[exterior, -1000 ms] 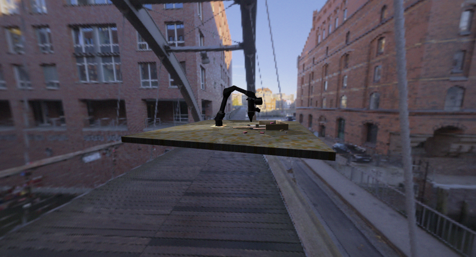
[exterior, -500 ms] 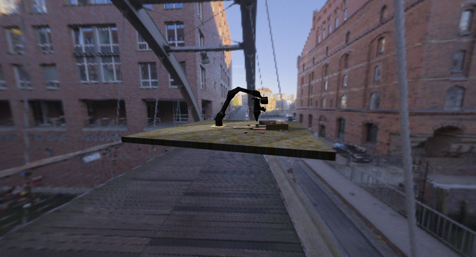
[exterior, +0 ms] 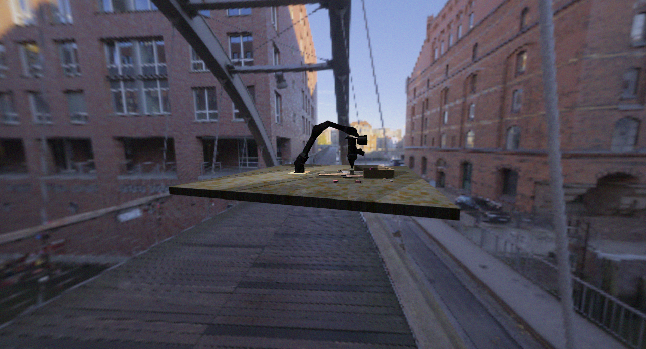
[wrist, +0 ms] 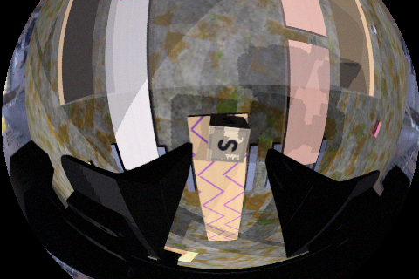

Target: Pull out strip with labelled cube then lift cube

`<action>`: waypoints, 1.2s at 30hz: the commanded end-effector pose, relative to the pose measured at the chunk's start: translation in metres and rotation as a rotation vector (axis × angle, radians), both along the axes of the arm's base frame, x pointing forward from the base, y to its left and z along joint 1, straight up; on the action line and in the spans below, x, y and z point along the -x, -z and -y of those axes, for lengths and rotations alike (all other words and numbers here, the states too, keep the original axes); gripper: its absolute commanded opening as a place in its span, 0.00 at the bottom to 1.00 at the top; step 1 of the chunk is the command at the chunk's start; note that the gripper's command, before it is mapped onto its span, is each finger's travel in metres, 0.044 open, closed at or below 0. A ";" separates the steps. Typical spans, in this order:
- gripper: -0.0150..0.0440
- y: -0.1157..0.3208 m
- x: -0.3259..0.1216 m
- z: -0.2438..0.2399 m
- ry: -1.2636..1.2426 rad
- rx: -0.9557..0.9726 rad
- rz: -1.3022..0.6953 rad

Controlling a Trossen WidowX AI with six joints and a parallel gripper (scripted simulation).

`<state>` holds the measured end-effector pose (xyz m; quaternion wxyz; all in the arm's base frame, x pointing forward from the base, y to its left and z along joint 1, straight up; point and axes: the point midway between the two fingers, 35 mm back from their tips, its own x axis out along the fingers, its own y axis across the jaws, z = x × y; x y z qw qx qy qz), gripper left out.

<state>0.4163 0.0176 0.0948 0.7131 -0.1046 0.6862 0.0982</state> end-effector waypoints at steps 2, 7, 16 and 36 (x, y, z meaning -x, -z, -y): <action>0.68 0.010 0.000 0.000 0.004 -0.001 -0.003; 0.68 0.018 0.000 0.000 0.004 -0.001 -0.003; 0.68 0.032 0.000 -0.001 0.004 -0.001 -0.003; 0.33 0.036 0.000 0.000 0.000 0.000 -0.003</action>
